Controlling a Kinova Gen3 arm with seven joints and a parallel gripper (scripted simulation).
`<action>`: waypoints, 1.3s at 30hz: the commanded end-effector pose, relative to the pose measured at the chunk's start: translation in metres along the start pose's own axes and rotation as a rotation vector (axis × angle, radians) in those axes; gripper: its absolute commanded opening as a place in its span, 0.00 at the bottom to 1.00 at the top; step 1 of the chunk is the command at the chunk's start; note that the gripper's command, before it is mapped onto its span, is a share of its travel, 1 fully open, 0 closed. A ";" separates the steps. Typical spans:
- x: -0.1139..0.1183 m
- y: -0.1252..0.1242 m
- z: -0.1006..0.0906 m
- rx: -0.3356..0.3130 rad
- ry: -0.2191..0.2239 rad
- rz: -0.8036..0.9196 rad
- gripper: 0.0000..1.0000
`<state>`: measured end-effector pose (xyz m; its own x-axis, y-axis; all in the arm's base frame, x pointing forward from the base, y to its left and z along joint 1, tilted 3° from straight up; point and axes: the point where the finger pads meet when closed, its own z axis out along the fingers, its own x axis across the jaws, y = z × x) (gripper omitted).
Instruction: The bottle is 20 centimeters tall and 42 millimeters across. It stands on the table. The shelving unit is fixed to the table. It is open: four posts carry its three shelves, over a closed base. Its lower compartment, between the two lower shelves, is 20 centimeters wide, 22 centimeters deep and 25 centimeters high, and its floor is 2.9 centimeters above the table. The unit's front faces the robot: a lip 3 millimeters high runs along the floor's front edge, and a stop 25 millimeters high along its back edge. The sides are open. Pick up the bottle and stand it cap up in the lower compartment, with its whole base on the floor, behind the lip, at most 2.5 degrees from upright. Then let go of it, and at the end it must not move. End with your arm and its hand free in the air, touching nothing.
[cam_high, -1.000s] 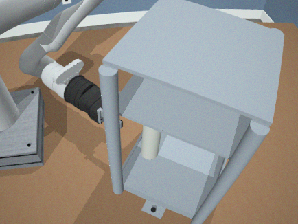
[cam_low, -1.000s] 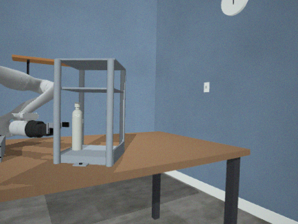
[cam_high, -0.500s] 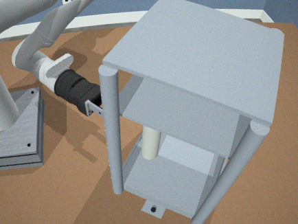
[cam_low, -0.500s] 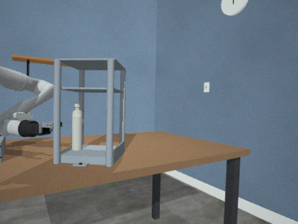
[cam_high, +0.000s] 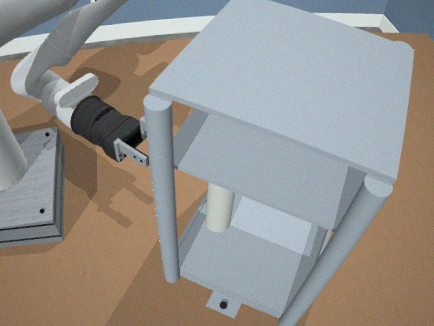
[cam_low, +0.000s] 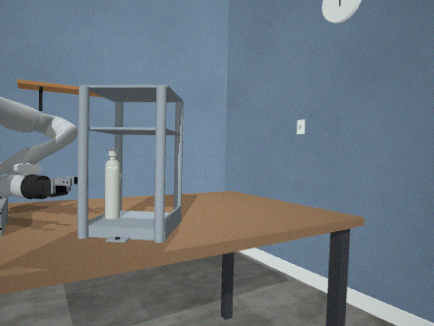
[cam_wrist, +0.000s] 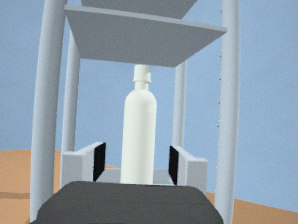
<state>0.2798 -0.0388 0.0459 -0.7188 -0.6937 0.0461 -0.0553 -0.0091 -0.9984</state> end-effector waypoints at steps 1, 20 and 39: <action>-0.001 0.000 -0.001 0.001 -0.002 0.001 1.00; -0.001 -0.010 -0.001 0.001 -0.002 0.001 1.00; -0.001 -0.057 -0.001 0.001 -0.002 0.001 1.00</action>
<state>0.2801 -0.0385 0.0955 -0.7184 -0.6934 0.0554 -0.0597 -0.0179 -0.9981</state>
